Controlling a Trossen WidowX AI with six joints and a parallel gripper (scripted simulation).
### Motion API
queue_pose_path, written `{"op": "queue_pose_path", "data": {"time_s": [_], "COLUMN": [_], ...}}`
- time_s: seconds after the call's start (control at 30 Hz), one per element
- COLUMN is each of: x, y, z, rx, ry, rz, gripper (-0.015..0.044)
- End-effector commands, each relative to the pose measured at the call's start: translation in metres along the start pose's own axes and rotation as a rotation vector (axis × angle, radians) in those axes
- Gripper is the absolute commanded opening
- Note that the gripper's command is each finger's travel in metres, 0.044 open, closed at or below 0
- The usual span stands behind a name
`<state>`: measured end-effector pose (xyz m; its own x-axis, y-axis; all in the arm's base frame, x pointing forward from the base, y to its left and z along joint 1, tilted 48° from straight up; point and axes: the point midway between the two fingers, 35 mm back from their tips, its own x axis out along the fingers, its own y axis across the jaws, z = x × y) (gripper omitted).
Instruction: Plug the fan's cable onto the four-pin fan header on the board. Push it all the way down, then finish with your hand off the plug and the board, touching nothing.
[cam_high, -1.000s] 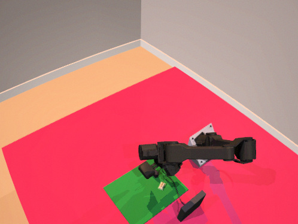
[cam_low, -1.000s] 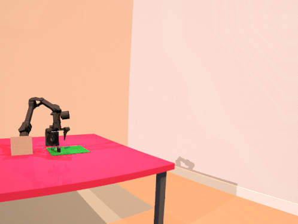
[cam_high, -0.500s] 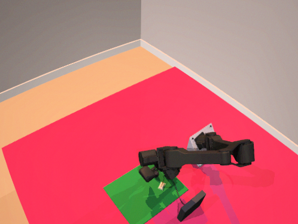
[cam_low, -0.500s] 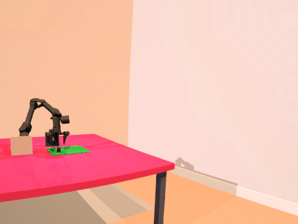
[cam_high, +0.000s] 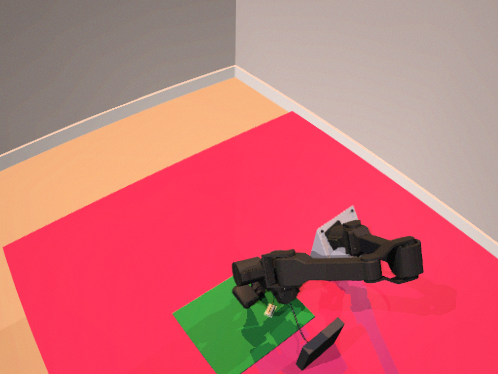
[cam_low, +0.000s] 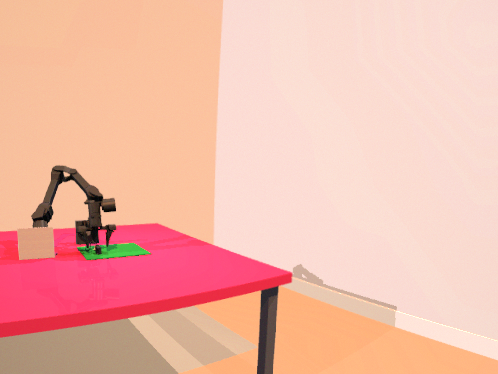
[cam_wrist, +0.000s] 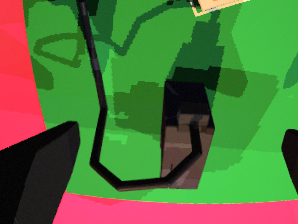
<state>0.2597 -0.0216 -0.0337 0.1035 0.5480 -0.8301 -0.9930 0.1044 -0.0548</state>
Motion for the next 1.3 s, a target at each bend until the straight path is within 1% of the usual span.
{"op": "queue_pose_path", "data": {"time_s": [0.0, 0.07, 0.3, 1.2, 1.27], "x": [0.0053, 0.0056, 0.0036, 0.0036, 0.0016], "y": [0.0008, 0.0009, 0.0006, 0.0006, 0.0004], "z": [0.0015, 0.0016, 0.0012, 0.0012, 0.0005], "rx": [0.006, 0.006, 0.000, 0.000, 0.000], "ry": [-0.004, -0.005, -0.001, -0.001, -0.001], "rz": [0.000, 0.000, 0.002, 0.002, 0.002], "gripper": [0.0440, 0.0440, 0.0256, 0.0076, 0.0024]}}
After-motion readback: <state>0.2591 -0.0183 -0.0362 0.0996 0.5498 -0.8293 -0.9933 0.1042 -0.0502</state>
